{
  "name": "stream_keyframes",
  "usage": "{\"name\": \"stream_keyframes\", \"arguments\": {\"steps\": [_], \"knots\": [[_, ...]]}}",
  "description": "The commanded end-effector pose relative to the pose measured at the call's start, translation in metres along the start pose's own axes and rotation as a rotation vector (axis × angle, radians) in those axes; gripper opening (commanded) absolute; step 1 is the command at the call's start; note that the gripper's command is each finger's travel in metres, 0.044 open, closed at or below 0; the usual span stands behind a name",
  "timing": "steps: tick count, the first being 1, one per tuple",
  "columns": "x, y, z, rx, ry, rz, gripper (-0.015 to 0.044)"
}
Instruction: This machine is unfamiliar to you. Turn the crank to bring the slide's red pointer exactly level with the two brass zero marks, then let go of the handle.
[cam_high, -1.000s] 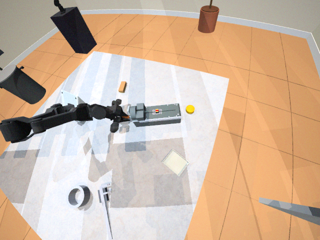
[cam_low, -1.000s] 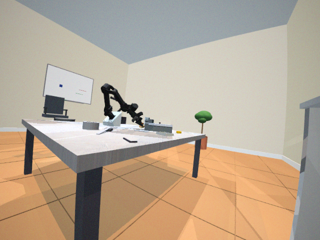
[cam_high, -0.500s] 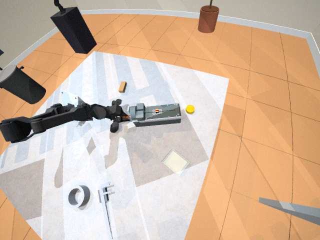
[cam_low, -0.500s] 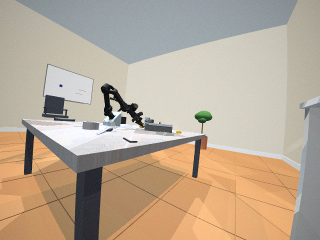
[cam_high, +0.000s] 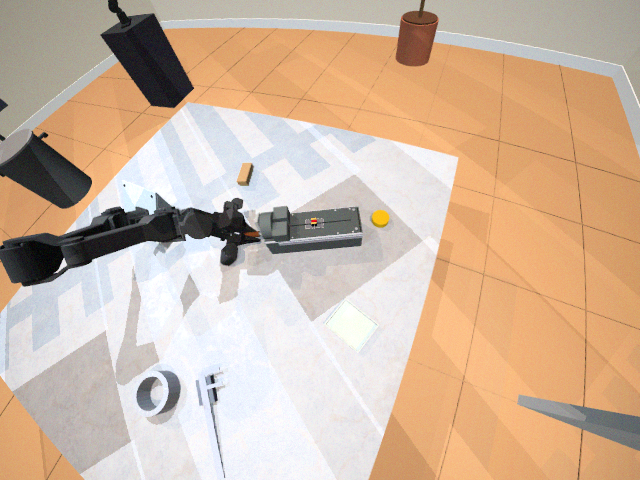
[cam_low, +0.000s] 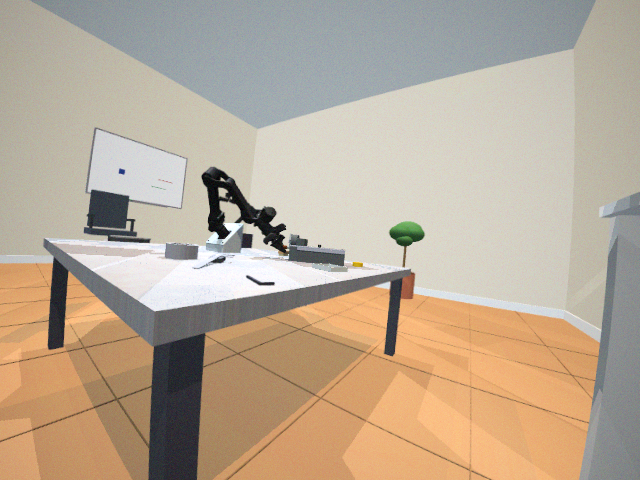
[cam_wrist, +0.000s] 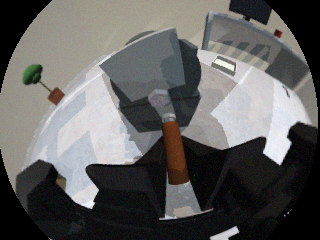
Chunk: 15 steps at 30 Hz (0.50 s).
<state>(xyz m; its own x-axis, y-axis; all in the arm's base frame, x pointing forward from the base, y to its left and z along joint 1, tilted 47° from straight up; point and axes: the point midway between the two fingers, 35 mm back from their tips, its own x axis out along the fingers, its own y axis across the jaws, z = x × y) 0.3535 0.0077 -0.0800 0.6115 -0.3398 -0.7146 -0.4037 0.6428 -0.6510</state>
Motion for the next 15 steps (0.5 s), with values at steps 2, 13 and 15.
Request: {"name": "stream_keyframes", "arguments": {"steps": [2, 13, 15], "knots": [[0.0000, 0.0000, 0.0000, 0.000, 0.000, 0.000, 0.0000], [0.0000, 0.0000, 0.0000, 0.000, 0.000, 0.000, 0.0184], [0.0000, 0.0000, 0.0000, 0.000, 0.000, 0.000, 0.0236]]}}
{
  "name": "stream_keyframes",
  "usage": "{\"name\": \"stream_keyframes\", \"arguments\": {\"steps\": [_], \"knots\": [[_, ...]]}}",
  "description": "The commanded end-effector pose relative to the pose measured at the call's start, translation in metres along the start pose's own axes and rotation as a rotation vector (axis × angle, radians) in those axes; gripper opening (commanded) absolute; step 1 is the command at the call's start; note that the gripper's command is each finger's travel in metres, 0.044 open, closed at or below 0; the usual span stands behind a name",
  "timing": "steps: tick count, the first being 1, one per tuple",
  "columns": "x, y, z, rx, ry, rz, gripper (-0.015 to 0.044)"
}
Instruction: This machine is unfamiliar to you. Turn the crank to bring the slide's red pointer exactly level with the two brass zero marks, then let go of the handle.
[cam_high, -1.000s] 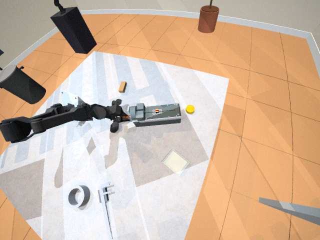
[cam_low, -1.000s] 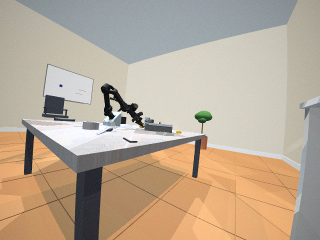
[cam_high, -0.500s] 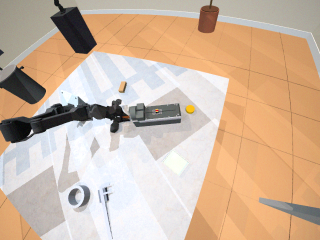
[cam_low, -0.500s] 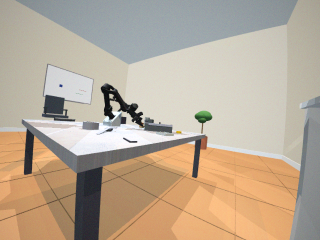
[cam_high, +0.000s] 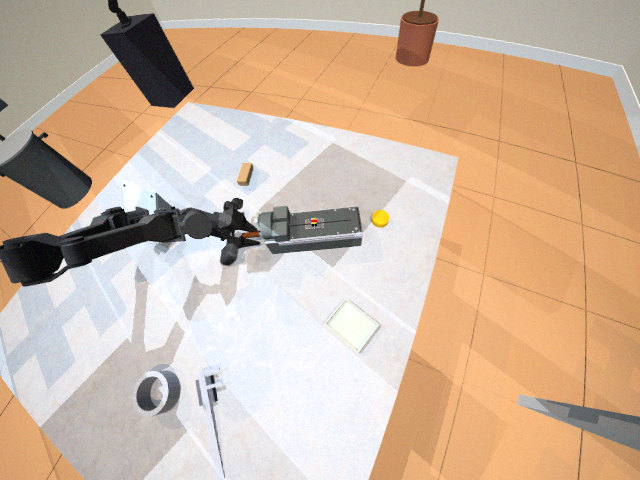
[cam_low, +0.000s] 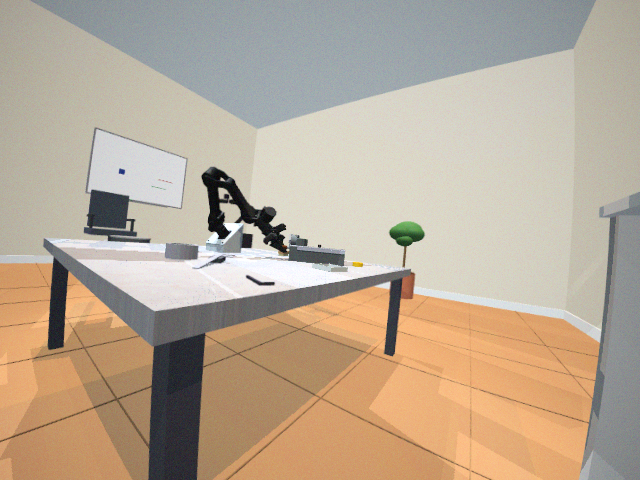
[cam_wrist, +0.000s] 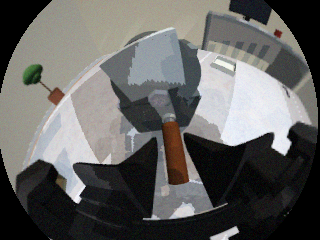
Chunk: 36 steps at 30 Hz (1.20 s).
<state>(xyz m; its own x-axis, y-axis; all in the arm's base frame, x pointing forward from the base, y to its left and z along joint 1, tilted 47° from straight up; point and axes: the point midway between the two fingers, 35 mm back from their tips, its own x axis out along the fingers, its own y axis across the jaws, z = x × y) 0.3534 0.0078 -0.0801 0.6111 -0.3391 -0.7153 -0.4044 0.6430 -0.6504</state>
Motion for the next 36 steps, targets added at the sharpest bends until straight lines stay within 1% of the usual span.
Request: {"name": "stream_keyframes", "arguments": {"steps": [1, 8, 11, 19, 26, 36], "knots": [[0.000, 0.000, 0.000, 0.000, 0.000, -0.001, 0.0263], [0.000, 0.000, 0.000, 0.000, 0.000, -0.001, 0.0440], [-0.004, 0.000, 0.006, 0.001, 0.000, 0.000, 0.0440], [-0.033, 0.000, 0.034, 0.002, -0.001, 0.001, 0.0440], [-0.044, 0.002, 0.050, 0.002, -0.003, 0.007, 0.0440], [-0.099, 0.006, 0.105, -0.005, 0.000, 0.019, 0.0440]]}}
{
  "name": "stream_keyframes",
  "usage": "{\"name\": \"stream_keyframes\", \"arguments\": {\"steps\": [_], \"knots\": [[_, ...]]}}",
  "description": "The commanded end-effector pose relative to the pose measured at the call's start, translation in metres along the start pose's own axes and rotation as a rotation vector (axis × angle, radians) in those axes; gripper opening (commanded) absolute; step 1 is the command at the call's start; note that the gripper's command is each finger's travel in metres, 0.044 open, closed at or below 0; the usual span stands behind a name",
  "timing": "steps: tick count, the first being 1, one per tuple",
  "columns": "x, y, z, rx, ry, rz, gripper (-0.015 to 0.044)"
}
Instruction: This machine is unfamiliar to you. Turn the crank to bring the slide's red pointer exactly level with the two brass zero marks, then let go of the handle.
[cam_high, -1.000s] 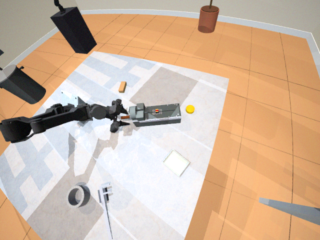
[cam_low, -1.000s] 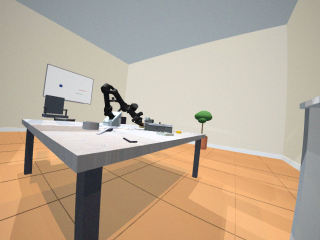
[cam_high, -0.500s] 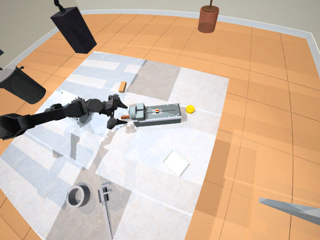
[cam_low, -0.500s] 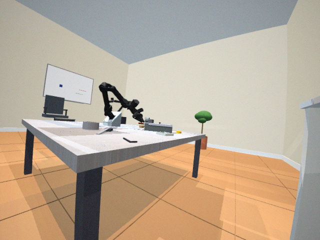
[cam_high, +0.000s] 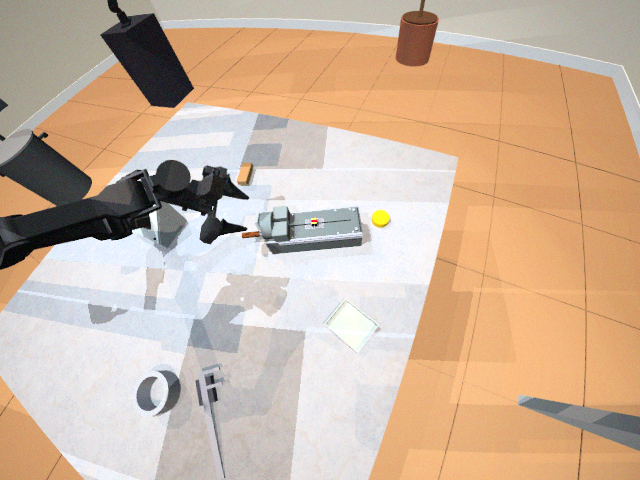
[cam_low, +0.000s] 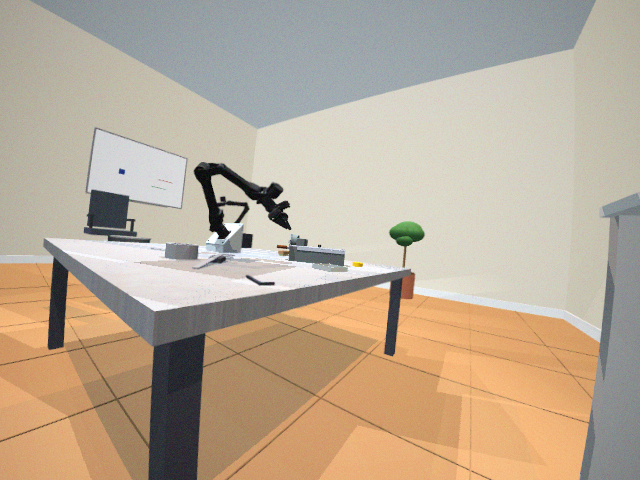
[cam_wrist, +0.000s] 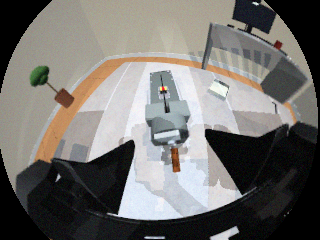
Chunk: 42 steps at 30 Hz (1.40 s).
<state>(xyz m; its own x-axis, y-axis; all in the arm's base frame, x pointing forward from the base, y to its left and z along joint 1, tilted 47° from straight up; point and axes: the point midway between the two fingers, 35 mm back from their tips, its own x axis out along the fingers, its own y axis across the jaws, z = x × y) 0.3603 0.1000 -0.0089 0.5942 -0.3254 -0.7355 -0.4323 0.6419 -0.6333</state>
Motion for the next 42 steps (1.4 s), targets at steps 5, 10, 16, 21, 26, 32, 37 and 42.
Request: {"name": "stream_keyframes", "arguments": {"steps": [5, 10, 16, 21, 26, 32, 37, 42], "knots": [[-0.037, -0.004, 0.029, 0.006, -0.004, -0.012, 0.0440], [-0.028, -0.006, 0.044, 0.004, 0.016, -0.027, 0.0440], [-0.014, -0.009, 0.064, 0.001, 0.043, -0.047, 0.0440], [-0.001, -0.011, 0.079, -0.002, 0.066, -0.064, 0.0440], [0.012, -0.012, 0.093, -0.005, 0.089, -0.081, 0.0440], [0.029, -0.013, 0.108, -0.010, 0.116, -0.101, 0.0440], [0.043, -0.013, 0.118, -0.014, 0.138, -0.117, 0.0440], [0.052, -0.012, 0.113, -0.014, 0.141, -0.119, 0.0440]]}}
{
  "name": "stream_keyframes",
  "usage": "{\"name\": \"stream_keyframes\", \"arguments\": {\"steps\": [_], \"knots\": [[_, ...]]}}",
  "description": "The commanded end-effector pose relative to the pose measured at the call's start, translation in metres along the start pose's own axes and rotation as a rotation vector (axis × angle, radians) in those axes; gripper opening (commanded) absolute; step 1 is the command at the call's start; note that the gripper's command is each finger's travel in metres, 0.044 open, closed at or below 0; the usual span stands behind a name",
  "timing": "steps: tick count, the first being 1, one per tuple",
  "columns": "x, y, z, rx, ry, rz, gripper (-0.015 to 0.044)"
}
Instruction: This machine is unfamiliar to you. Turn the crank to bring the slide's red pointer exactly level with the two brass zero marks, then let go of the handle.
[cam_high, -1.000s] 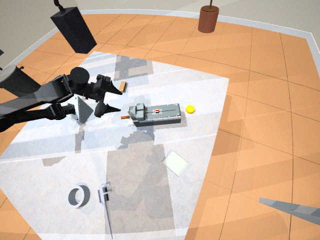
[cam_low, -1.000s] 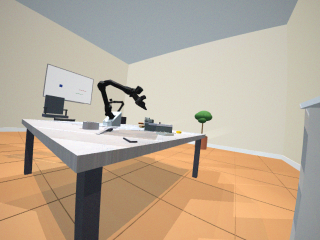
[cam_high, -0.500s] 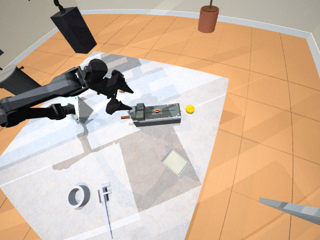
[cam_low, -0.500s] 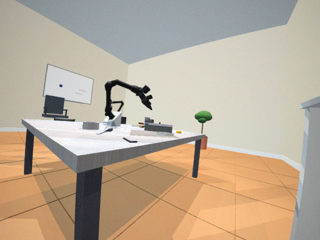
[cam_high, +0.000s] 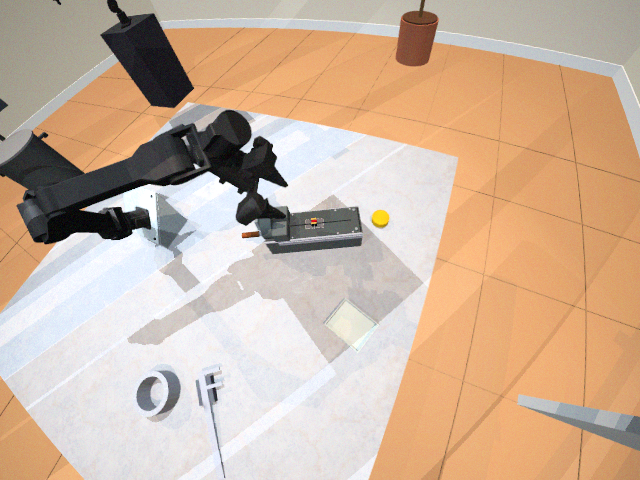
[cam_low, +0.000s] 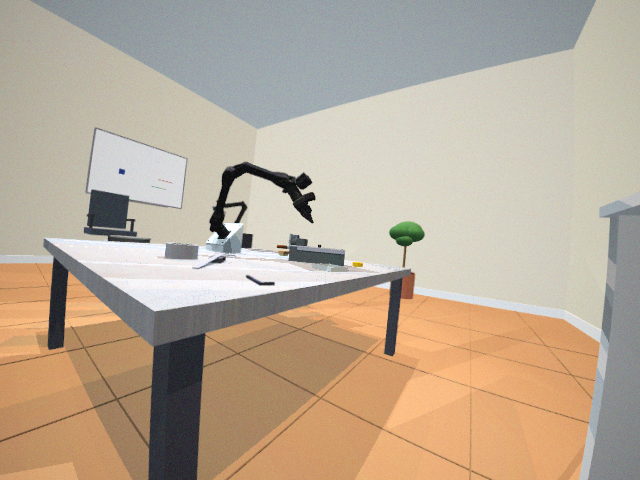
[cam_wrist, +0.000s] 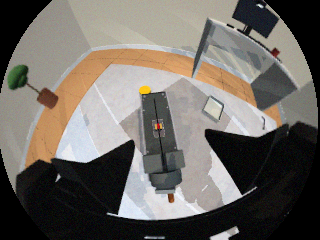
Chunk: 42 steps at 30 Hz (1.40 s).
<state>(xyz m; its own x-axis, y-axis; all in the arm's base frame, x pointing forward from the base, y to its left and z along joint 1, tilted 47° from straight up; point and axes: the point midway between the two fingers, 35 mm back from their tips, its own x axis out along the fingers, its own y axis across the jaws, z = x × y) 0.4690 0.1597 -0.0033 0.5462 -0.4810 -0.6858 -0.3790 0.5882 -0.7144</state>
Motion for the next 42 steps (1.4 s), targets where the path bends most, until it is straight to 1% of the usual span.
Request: {"name": "stream_keyframes", "arguments": {"steps": [1, 9, 34, 42], "knots": [[0.016, 0.002, -0.005, 0.000, 0.011, -0.009, 0.0440], [0.052, 0.005, -0.033, -0.001, 0.011, -0.011, 0.0440], [0.053, 0.005, -0.034, -0.001, 0.011, -0.011, 0.0440], [0.053, 0.005, -0.034, -0.001, 0.011, -0.011, 0.0230]]}}
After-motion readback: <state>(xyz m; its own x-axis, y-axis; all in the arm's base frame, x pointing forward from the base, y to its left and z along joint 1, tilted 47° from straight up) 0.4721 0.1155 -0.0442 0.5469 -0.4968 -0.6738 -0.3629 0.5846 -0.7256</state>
